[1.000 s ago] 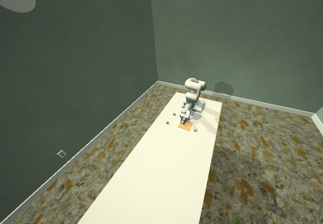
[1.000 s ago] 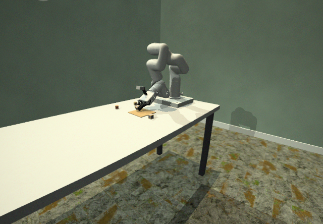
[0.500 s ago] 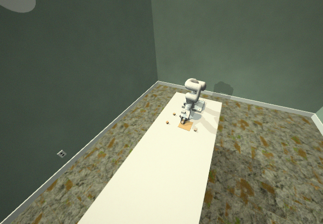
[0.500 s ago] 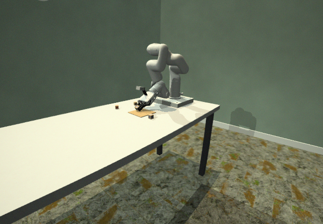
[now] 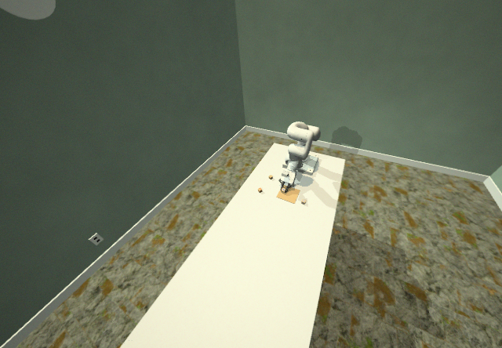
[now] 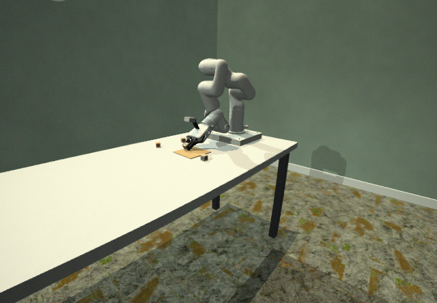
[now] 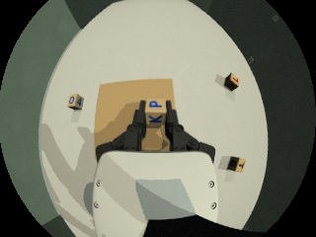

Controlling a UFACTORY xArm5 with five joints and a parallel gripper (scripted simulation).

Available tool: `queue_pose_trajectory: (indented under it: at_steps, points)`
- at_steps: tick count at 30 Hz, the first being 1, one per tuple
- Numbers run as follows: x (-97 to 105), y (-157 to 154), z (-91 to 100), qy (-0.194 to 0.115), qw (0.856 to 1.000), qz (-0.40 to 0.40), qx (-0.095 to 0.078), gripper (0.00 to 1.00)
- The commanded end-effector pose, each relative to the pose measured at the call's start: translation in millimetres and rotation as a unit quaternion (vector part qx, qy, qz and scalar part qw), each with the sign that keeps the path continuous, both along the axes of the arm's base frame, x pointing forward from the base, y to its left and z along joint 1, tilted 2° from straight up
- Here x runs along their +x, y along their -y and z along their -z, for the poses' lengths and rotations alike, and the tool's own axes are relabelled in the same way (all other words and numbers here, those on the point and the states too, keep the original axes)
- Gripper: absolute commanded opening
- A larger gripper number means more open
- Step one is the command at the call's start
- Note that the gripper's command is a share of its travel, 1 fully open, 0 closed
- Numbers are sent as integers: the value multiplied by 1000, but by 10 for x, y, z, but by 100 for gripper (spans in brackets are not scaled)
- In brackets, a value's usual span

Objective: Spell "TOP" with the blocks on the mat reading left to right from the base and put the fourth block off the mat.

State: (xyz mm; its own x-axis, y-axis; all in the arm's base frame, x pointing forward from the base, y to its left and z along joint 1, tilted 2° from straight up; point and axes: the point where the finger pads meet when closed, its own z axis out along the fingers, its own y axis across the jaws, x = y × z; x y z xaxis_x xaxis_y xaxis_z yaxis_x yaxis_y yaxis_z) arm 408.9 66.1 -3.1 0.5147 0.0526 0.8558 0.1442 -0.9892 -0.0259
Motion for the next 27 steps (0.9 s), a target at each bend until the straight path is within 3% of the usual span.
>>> queue_pose_trajectory:
  at_steps: [1, 6, 21, 27]
  points:
    - [3, 0, -6, 1, 1000, 0, 0, 21]
    - [3, 0, -6, 1, 1000, 0, 0, 21]
    - [3, 0, -6, 1, 1000, 0, 0, 42]
    - [3, 0, -6, 1, 1000, 0, 0, 42]
